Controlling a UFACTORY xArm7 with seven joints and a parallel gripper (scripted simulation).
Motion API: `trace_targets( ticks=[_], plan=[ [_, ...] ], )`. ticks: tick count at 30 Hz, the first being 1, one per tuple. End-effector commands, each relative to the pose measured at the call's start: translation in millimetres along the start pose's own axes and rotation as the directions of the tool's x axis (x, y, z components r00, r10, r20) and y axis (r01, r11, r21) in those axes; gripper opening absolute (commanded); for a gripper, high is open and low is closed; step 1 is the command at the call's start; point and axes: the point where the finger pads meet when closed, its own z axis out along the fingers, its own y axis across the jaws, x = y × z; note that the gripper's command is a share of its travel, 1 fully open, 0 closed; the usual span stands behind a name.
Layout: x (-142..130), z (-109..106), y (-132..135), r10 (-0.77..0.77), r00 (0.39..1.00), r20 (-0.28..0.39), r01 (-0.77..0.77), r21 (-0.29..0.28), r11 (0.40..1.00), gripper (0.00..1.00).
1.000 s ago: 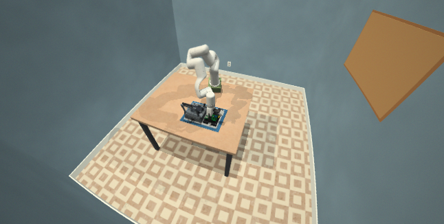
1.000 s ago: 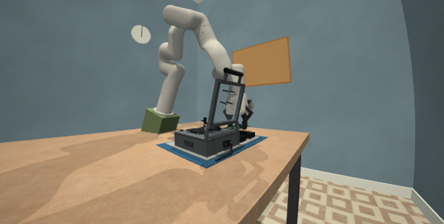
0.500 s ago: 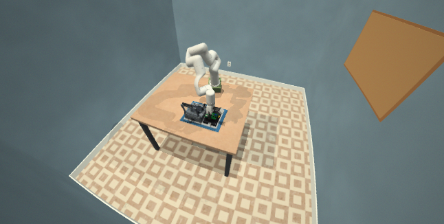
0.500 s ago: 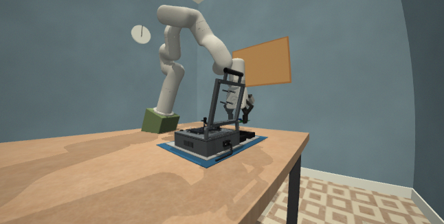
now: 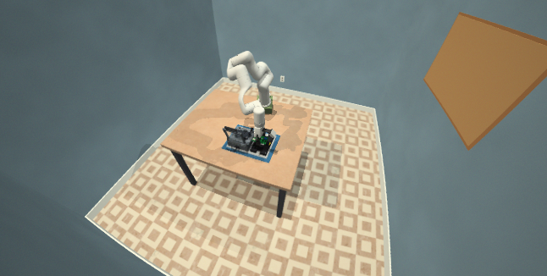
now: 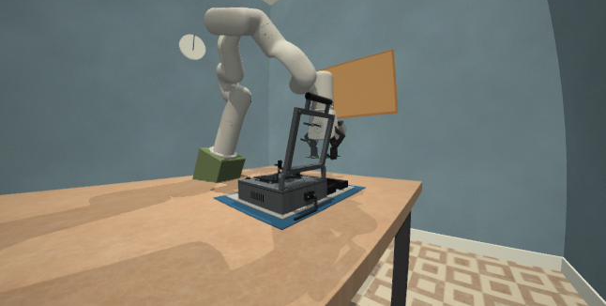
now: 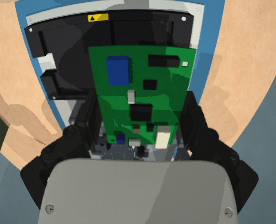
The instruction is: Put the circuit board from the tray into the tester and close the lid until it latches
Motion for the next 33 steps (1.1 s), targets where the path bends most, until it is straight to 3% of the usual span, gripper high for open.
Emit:
trace_targets(
  ticks=[1, 33],
  plan=[
    [0.2, -4.8, 0.0, 0.000, 1.000, -0.001, 0.000, -0.002, 1.000, 0.79],
    [0.2, -4.8, 0.0, -0.015, 1.000, -0.001, 0.015, -0.002, 1.000, 0.79]
  ],
)
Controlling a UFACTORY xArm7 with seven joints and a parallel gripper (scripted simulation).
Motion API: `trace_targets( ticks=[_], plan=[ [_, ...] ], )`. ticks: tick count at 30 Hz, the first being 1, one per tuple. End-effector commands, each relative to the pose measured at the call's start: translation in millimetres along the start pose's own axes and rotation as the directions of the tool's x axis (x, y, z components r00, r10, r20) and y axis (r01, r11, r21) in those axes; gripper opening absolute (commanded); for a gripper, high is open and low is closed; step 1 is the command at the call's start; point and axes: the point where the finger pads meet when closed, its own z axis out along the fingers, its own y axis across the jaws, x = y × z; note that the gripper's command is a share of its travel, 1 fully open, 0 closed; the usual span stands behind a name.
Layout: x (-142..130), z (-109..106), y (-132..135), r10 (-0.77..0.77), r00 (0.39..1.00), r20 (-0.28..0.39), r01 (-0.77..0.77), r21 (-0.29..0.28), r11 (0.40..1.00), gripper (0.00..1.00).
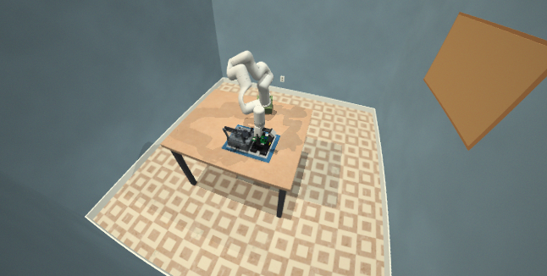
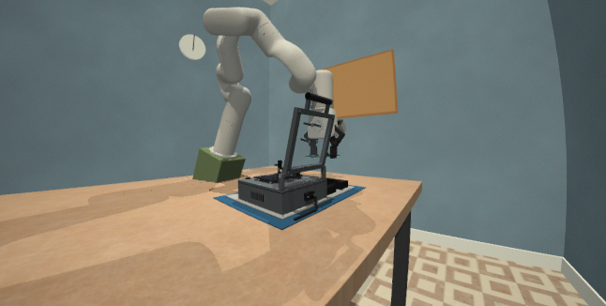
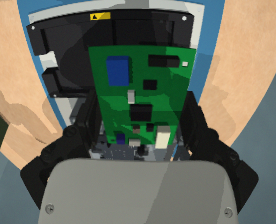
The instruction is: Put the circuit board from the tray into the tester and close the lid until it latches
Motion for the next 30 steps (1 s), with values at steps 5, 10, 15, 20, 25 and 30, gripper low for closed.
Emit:
trace_targets(
  ticks=[5, 10, 15, 20, 25, 30],
  plan=[
    [0.5, -0.8, 1.1, -0.016, 1.000, -0.001, 0.016, -0.003, 1.000, 0.79],
    [0.5, -0.8, 1.1, -0.035, 0.999, -0.001, 0.035, -0.003, 0.999, 0.79],
    [0.5, -0.8, 1.1, -0.062, 0.998, -0.001, 0.062, -0.003, 0.998, 0.79],
    [0.5, -0.8, 1.1, -0.097, 0.995, -0.001, 0.097, -0.003, 0.995, 0.79],
    [0.5, -0.8, 1.1, -0.122, 0.993, -0.001, 0.122, -0.003, 0.993, 0.79],
    [0.5, -0.8, 1.1, -0.171, 0.985, -0.001, 0.171, -0.003, 0.985, 0.79]
  ],
)
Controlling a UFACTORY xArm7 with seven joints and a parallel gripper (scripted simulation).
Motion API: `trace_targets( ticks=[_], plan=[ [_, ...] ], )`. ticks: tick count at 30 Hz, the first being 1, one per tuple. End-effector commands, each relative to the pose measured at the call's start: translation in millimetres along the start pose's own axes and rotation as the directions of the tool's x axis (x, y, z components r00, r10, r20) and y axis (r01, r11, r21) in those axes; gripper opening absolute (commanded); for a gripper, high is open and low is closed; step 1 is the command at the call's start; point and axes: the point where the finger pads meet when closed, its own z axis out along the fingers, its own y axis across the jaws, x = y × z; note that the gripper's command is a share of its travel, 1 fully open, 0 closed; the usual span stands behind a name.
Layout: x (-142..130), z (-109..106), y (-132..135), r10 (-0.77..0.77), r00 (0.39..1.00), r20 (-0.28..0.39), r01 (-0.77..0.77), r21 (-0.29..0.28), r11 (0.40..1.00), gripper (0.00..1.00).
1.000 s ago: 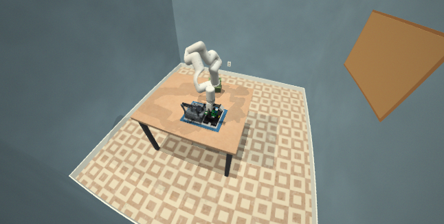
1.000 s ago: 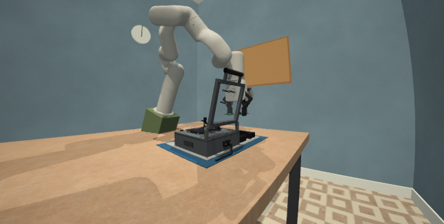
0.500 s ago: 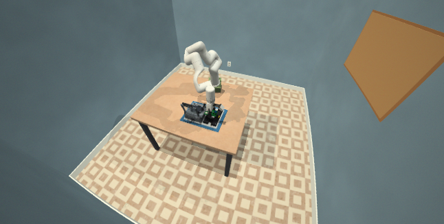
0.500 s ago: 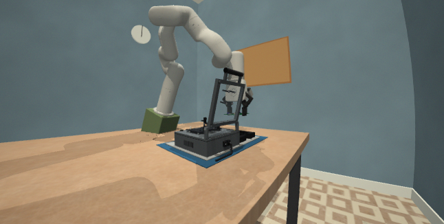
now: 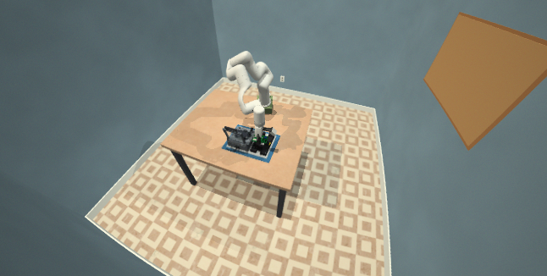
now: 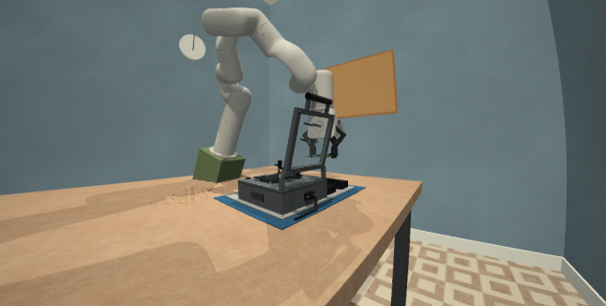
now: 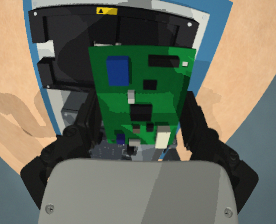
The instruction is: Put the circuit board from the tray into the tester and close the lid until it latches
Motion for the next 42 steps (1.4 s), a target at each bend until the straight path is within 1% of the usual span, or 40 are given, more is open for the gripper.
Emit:
trace_targets(
  ticks=[1, 13, 24, 26, 32, 41, 42],
  plan=[
    [0.4, -0.8, 1.1, -0.052, 0.999, -0.001, 0.052, -0.002, 0.999, 0.79],
    [0.4, -0.8, 1.1, -0.181, 0.983, -0.001, 0.181, -0.002, 0.983, 0.79],
    [0.4, -0.8, 1.1, -0.359, 0.933, 0.000, 0.359, -0.002, 0.933, 0.79],
    [0.4, -0.8, 1.1, -0.359, 0.933, 0.000, 0.359, -0.002, 0.933, 0.79],
    [0.4, -0.8, 1.1, -0.467, 0.884, 0.000, 0.467, -0.002, 0.884, 0.79],
    [0.4, -0.8, 1.1, -0.630, 0.776, 0.000, 0.630, -0.002, 0.776, 0.79],
    [0.4, -0.8, 1.1, -0.630, 0.776, 0.000, 0.630, -0.002, 0.776, 0.79]
  ],
)
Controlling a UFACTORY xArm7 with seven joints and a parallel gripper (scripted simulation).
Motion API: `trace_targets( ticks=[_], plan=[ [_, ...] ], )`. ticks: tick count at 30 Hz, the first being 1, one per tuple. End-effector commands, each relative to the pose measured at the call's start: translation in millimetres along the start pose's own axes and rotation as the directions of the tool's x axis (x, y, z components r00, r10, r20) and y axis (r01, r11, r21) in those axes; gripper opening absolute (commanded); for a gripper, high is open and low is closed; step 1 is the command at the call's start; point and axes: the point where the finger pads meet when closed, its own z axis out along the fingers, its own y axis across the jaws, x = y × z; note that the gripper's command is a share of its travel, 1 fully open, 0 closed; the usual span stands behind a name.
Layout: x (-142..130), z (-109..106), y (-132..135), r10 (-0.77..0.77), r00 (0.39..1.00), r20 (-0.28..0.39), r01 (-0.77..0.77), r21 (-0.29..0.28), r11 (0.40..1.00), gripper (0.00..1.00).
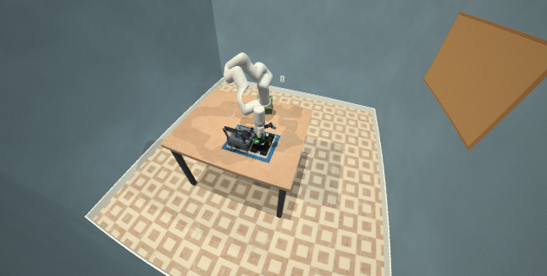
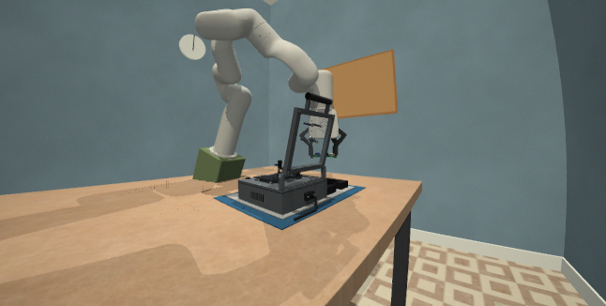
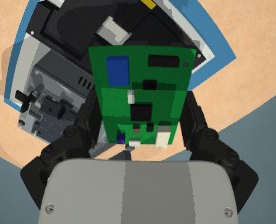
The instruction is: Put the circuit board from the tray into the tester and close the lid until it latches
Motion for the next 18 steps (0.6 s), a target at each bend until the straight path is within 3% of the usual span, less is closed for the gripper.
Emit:
trace_targets(
  ticks=[1, 18],
  plan=[
    [-0.3, -0.9, 1.1, -0.083, 0.997, -0.004, 0.083, -0.001, 0.997, 0.79],
    [-0.3, -0.9, 1.1, -0.435, 0.900, -0.003, 0.435, -0.003, 0.900, 0.79]
  ],
)
